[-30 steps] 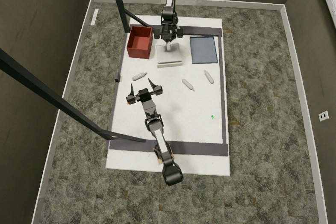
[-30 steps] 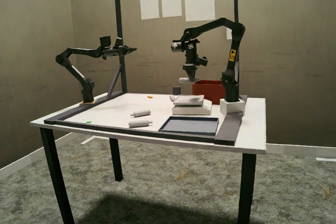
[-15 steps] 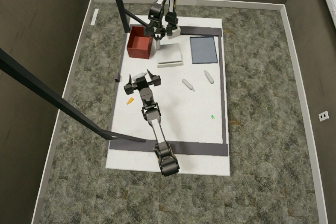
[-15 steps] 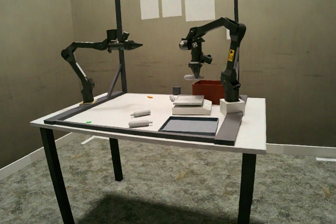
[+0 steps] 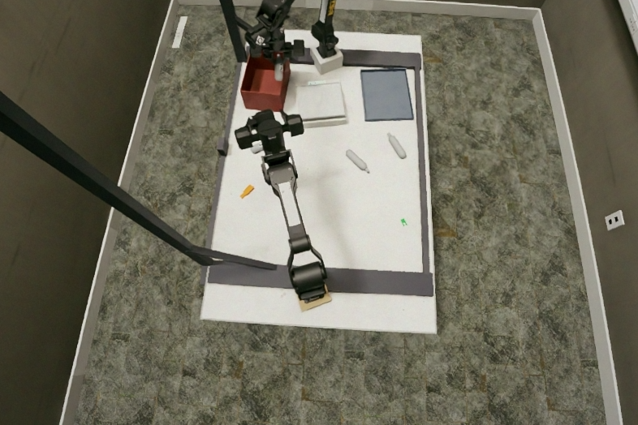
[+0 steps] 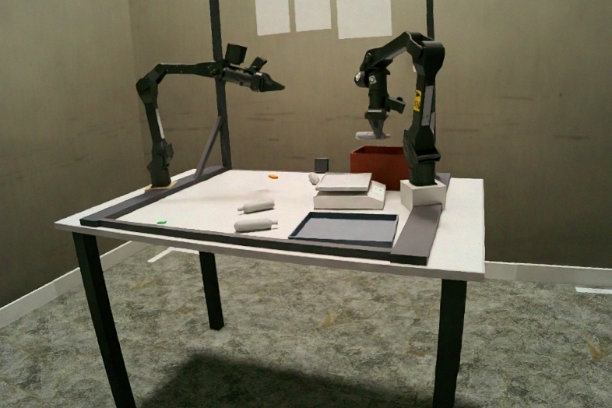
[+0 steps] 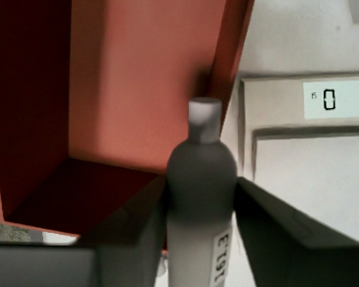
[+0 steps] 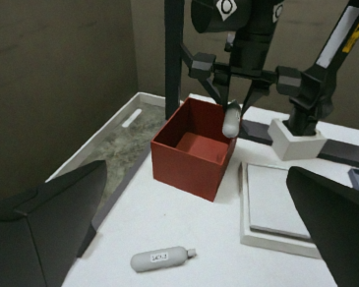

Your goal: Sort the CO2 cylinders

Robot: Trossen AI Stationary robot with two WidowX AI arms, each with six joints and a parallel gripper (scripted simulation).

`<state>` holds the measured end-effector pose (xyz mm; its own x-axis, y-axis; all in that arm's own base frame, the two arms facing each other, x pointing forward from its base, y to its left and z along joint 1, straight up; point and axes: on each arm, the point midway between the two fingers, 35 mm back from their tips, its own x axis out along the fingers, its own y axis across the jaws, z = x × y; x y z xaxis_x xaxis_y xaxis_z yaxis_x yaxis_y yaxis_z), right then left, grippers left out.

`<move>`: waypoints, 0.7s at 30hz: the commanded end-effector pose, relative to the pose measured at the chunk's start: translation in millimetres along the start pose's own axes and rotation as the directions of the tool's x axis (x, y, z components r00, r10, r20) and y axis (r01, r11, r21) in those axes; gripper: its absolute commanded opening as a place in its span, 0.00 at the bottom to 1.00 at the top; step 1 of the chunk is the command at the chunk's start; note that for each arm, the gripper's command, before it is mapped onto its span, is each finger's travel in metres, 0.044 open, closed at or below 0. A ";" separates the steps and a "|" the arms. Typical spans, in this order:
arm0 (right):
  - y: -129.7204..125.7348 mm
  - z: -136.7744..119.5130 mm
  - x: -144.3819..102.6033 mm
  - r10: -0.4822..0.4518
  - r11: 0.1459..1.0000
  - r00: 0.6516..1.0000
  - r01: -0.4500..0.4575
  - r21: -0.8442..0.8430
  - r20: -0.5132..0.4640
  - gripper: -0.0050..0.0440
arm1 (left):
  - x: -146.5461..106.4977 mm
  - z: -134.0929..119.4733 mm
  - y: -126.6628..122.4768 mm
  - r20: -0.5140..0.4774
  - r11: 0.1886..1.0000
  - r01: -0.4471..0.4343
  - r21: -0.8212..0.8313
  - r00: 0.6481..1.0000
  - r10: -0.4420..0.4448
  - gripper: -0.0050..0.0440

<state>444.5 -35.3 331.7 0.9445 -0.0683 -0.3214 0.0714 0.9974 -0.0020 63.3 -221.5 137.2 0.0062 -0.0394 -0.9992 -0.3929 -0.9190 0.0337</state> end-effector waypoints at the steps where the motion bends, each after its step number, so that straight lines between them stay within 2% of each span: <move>1: -7.9 22.9 18.5 -0.012 1.000 0.999 0.012 0.002 -0.050 1.00 | -1.1 10.1 15.0 -0.008 1.000 0.002 -0.005 1.000 -0.002 0.00; 12: -27.4 7.5 75.0 -0.036 0.999 0.972 0.040 0.015 -0.231 1.00 | -7.2 20.6 24.5 -0.001 0.999 0.013 -0.037 1.000 -0.013 0.00; 14: -27.4 7.5 75.0 -0.036 0.999 0.972 0.040 0.015 -0.231 1.00 | -7.2 20.6 24.5 -0.001 0.999 0.013 -0.037 1.000 -0.013 0.00; 16: -30.7 20.5 78.8 -0.040 0.999 0.975 0.045 0.016 -0.219 1.00 | -8.8 17.1 22.6 -0.001 0.997 0.015 -0.070 1.000 -0.015 0.00; 21: -37.8 22.7 94.4 -0.048 0.998 0.968 0.054 0.020 -0.246 1.00 | -11.8 6.5 16.7 -0.003 0.987 0.022 -0.156 1.000 -0.022 0.00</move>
<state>527.4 -72.6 306.3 0.8337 -0.1021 -0.5427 0.1220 0.9925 0.0007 40.9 -229.8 140.3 0.0062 0.0001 -1.0000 -0.3038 -0.9527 -0.0020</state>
